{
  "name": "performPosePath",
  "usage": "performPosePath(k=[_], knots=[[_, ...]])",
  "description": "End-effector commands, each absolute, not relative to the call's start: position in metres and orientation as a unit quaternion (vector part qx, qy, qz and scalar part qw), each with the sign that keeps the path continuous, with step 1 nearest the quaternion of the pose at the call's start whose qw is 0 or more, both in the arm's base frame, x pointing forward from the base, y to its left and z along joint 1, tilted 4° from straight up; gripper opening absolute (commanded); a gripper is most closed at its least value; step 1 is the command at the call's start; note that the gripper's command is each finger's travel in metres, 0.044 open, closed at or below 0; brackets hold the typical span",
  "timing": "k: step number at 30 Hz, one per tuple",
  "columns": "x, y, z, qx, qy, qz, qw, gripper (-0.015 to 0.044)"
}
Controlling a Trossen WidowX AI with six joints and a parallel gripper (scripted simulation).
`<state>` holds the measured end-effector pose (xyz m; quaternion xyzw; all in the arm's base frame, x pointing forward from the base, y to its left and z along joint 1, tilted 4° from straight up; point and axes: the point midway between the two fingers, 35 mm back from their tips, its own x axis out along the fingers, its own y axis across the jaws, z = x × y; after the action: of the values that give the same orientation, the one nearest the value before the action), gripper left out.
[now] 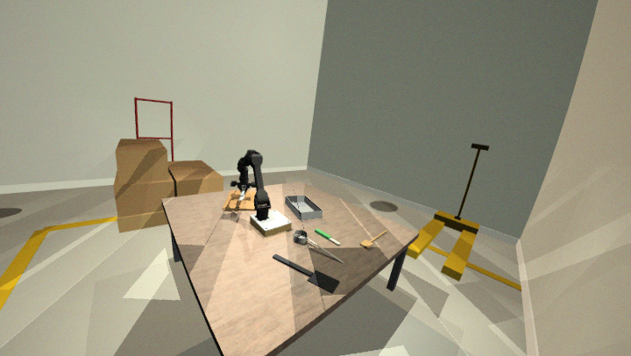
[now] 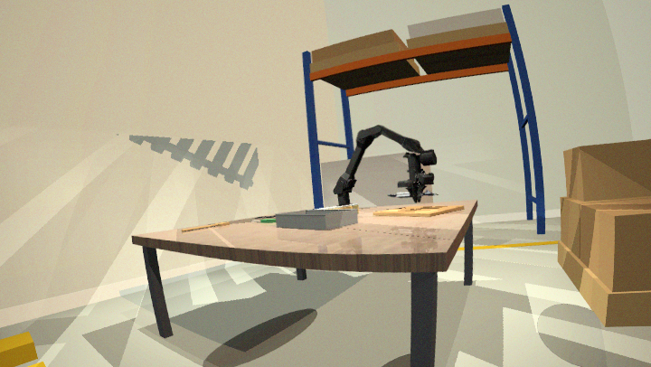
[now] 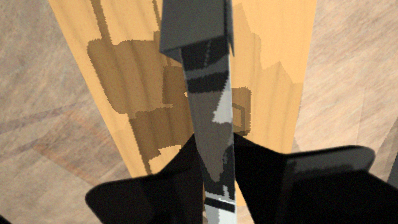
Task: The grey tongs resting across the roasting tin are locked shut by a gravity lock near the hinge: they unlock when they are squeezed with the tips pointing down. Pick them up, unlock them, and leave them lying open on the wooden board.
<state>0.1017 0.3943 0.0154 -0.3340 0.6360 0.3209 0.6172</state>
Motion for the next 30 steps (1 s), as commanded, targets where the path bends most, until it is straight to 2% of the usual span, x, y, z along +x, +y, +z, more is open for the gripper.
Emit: performPosePath(k=[1,23,26,30], knots=[[0.101,0.394,0.014,-0.332,0.638,0.321,0.616,-0.015],[0.102,0.394,0.015,-0.334,0.636,0.321,0.617,0.0427],[0.104,0.393,0.017,-0.334,0.636,0.321,0.617,0.044],[0.135,0.382,0.041,-0.334,0.636,0.32,0.618,0.044]])
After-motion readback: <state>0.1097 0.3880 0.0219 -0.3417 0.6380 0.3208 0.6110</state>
